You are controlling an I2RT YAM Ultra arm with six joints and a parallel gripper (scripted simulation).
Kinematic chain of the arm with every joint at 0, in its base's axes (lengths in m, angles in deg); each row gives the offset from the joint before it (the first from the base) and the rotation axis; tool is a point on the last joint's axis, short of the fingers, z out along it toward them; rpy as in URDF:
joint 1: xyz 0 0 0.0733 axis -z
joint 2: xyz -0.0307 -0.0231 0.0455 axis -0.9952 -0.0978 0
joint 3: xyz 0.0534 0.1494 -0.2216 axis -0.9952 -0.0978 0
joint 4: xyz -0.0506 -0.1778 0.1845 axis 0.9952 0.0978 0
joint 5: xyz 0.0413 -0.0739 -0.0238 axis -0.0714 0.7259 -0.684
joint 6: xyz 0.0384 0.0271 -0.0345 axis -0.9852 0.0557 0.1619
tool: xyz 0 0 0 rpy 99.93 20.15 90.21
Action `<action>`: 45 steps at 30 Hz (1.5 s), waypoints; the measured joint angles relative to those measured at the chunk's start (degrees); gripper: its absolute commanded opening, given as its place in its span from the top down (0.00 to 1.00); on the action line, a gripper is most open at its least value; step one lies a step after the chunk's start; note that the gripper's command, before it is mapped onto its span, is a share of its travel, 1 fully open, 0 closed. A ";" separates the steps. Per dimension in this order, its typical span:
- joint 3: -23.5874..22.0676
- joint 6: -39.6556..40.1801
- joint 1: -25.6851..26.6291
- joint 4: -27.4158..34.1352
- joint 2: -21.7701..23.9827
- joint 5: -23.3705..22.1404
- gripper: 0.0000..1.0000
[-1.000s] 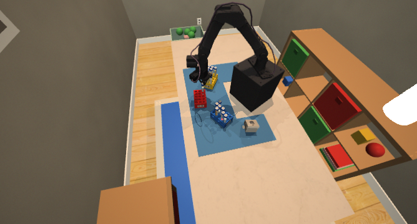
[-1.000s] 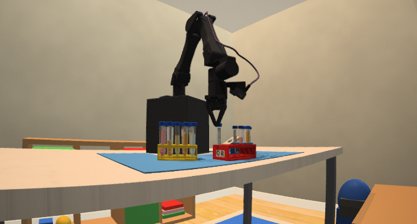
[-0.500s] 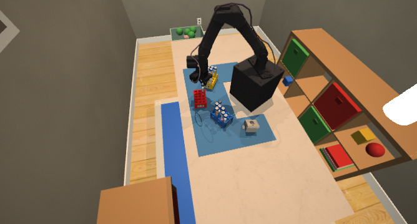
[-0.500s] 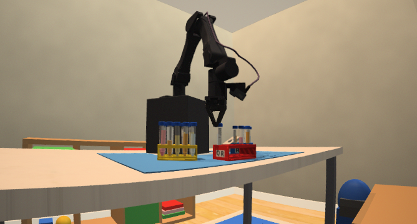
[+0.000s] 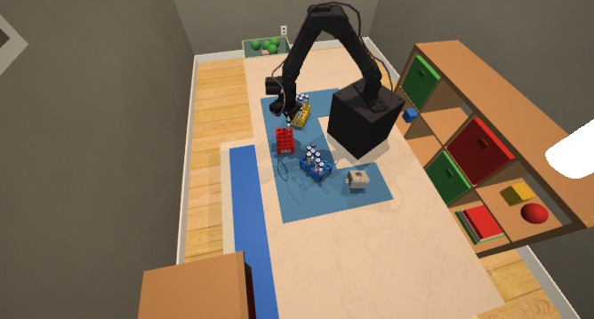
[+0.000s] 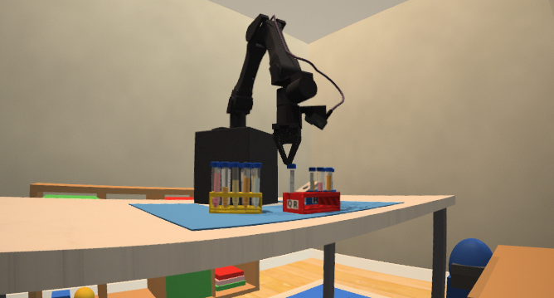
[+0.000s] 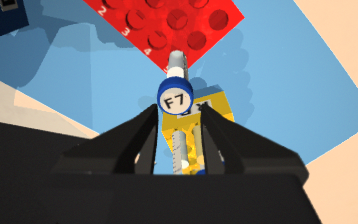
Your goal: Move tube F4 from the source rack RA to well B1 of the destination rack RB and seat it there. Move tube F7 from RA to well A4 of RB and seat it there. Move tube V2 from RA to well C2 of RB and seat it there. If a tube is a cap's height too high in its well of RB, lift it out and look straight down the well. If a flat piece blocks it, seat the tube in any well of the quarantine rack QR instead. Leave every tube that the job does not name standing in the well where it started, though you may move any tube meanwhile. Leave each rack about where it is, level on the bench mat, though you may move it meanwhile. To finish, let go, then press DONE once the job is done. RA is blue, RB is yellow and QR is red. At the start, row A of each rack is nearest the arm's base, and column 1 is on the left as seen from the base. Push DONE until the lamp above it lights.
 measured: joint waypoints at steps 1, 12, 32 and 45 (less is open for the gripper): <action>-0.13 0.00 0.00 0.26 0.61 0.00 0.70; -0.72 -0.15 0.00 4.11 5.60 0.00 0.70; -2.01 -5.07 -1.03 9.94 11.50 0.07 1.00; -9.86 -28.94 -5.38 6.64 13.46 -0.07 1.00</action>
